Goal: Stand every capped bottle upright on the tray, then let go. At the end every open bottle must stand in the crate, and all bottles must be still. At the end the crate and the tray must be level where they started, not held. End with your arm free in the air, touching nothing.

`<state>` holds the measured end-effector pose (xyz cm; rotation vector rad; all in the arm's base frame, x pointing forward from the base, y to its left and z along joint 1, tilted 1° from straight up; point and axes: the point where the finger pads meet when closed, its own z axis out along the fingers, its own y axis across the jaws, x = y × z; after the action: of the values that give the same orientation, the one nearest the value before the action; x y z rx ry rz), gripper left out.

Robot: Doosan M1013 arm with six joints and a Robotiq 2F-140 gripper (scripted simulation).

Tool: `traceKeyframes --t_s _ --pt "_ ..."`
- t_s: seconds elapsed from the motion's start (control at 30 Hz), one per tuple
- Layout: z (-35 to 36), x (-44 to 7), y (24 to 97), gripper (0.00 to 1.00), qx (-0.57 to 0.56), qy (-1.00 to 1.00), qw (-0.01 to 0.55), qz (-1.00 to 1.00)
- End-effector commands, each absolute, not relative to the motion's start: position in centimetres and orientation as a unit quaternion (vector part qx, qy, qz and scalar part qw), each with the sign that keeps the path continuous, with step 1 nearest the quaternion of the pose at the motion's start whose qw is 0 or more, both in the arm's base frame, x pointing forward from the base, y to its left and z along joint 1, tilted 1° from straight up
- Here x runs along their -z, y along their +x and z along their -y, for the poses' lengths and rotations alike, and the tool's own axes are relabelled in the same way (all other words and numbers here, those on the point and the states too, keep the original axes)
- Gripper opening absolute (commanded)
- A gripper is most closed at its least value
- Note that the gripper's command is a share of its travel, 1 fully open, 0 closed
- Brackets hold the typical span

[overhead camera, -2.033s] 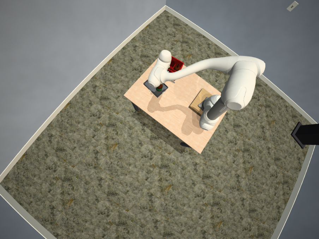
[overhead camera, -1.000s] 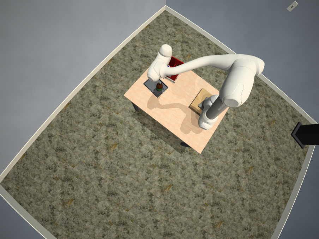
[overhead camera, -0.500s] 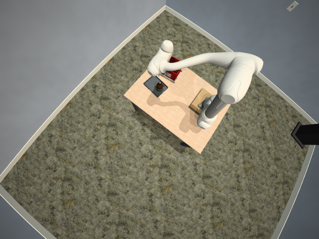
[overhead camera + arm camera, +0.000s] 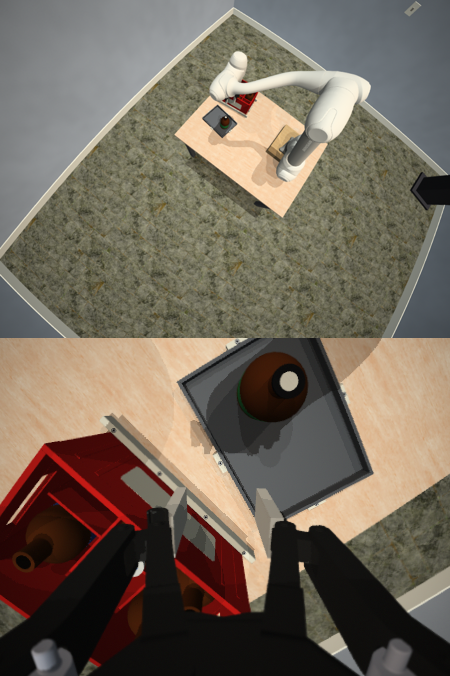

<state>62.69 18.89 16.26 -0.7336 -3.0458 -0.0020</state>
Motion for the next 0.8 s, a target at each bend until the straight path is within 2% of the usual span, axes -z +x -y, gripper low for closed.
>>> traceKeyframes --t_s 0.0,0.77 --pt "-17.7 -16.3 63.1 0.38 0.001 -0.234 0.004 0.972" --pt "-12.0 -16.2 64.9 0.38 0.001 -0.234 0.004 0.972"
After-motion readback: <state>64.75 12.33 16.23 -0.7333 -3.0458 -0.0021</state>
